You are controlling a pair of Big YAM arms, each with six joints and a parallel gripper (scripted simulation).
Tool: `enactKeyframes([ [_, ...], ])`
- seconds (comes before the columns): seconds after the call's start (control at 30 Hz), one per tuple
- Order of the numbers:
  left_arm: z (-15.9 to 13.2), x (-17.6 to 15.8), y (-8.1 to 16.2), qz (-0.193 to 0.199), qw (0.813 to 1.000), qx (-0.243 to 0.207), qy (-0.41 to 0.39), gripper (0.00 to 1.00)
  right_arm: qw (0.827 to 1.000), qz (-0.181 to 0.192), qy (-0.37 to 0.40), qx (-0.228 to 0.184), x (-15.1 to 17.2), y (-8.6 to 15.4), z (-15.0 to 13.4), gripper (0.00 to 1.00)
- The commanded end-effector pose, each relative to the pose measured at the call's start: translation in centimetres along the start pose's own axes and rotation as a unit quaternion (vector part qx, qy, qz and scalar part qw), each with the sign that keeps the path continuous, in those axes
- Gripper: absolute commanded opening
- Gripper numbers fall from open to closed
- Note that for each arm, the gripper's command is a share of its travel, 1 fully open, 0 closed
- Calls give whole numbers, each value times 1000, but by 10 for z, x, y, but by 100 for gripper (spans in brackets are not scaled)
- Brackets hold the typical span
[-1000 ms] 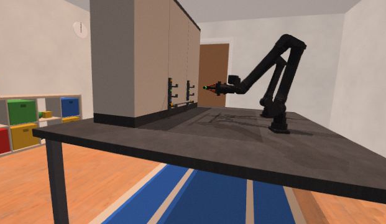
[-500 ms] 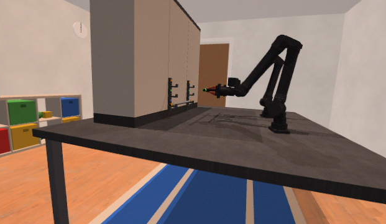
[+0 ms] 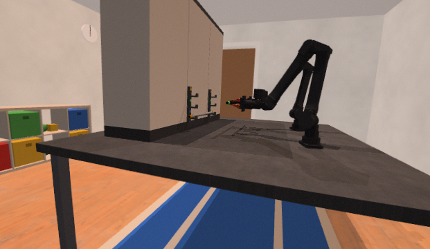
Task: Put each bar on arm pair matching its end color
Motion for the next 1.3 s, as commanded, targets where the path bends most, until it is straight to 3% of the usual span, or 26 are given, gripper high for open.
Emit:
enactKeyframes([
  [0.0, -6, 8, -3, 22, 1000, 11, 16, 0, 1000, -18, -9, 8, -5, -5, -6, 0],
  [1.27, -6, 17, -55, 22, 1000, 11, 16, 0, 1000, -18, -9, 8, -15, -57, -7, 0],
])
Point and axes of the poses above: on each arm, the point where the finger pads meet when closed, its own y axis back along the fingers, its own x axis across the jaws, z = x × y, the point moved 6 cm from there along y, back along the fingers, and after that the axes turned 6 degrees about -y, right-handed, at the moved point
